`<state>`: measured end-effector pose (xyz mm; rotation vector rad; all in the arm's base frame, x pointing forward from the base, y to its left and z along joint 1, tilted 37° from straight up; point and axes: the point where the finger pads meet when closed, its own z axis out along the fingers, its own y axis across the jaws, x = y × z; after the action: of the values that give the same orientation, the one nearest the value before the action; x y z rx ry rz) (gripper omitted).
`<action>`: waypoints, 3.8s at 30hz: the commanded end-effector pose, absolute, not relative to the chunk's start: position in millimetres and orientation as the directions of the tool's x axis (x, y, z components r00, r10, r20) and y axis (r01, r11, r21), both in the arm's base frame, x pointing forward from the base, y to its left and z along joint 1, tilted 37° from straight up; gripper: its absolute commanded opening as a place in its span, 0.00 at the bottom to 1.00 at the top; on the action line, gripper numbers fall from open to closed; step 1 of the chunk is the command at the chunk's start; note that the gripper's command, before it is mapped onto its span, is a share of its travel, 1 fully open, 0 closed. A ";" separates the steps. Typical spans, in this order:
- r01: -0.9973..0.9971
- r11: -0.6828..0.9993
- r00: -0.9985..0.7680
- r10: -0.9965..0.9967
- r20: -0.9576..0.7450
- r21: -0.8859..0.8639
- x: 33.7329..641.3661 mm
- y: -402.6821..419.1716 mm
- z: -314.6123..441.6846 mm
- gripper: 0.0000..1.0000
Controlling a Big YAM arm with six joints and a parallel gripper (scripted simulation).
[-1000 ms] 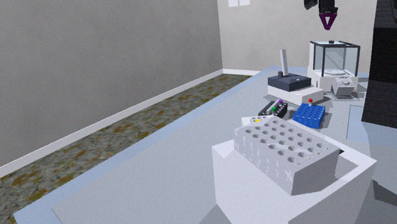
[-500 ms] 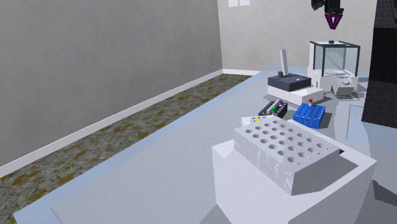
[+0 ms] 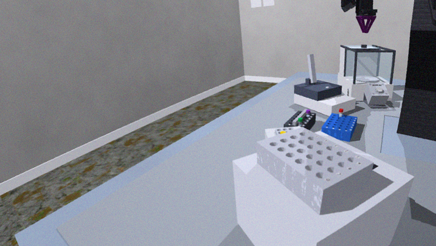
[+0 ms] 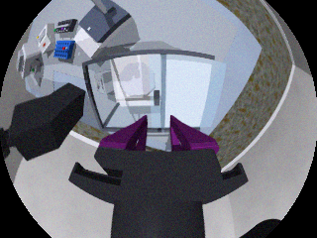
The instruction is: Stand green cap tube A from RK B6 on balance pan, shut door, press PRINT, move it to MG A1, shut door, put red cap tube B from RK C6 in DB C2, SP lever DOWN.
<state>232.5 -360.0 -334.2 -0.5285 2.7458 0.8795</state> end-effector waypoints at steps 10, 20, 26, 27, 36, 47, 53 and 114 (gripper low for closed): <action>-0.429 0.754 -0.899 -0.303 -0.316 0.498 243.6 -363.9 -327.8 0.30; -0.429 0.754 -0.899 -0.303 -0.316 0.498 243.6 -363.9 -327.8 0.30; -0.429 0.754 -0.899 -0.303 -0.316 0.498 243.6 -363.9 -327.8 0.30; -0.429 0.754 -0.899 -0.303 -0.316 0.498 243.6 -363.9 -327.8 0.30; -0.429 0.754 -0.899 -0.303 -0.316 0.498 243.6 -363.9 -327.8 0.30; -0.429 0.754 -0.899 -0.303 -0.316 0.498 243.6 -363.9 -327.8 0.30; -0.417 0.745 -0.905 -0.291 -0.310 0.521 237.2 -345.5 -346.7 0.30; -0.408 0.757 -0.909 -0.285 -0.304 0.510 245.3 -321.2 -384.6 0.30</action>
<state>238.0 -322.5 -380.8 -0.5454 2.7386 0.8837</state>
